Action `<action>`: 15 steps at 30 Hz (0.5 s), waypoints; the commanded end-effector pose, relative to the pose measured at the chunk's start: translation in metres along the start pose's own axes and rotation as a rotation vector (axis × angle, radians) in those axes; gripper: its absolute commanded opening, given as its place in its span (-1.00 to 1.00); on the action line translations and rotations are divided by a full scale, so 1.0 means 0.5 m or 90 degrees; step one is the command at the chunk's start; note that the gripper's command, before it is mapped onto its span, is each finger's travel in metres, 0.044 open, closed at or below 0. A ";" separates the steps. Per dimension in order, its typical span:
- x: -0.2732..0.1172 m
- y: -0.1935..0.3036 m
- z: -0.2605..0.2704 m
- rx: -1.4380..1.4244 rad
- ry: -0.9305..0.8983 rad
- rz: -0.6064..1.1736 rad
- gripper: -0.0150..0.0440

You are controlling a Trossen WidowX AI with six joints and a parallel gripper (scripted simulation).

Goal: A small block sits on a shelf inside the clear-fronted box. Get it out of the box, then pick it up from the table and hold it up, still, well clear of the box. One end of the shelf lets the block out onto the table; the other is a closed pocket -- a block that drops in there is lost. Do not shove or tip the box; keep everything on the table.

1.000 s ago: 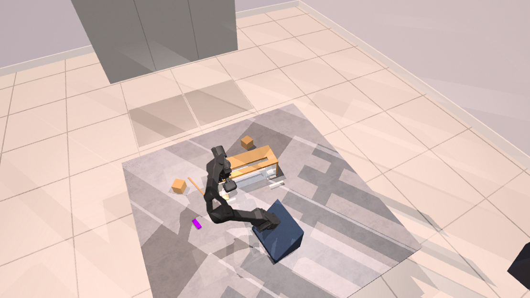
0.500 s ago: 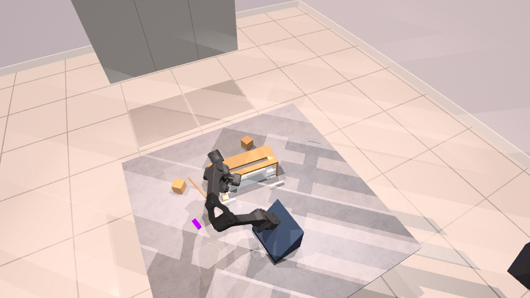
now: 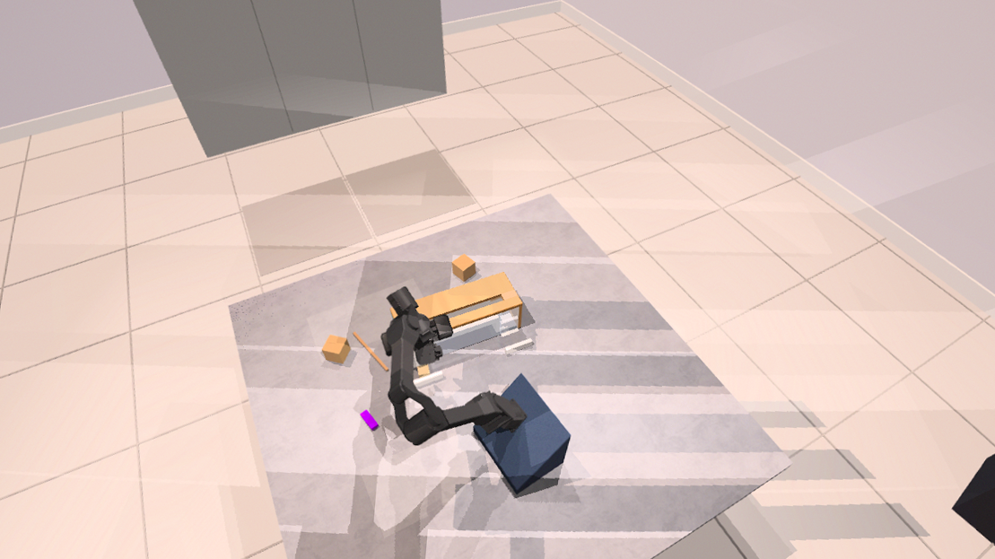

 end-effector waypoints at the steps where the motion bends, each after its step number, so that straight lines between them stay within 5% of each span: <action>1: 0.020 -0.008 0.002 -0.013 -0.005 0.002 0.47; 7: 0.166 -0.080 0.007 -0.012 -0.002 0.002 0.47; 15: 0.172 -0.083 0.007 -0.012 -0.002 0.002 0.47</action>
Point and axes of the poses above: the point midway between the two fingers, 35 mm back from their tips, its own x axis out along the fingers, its own z axis across the jaws, y = z × x, the point moved 7 cm from there along -x, back along the fingers, and after that the axes turned 3 degrees about -x, right-handed, at the moved point
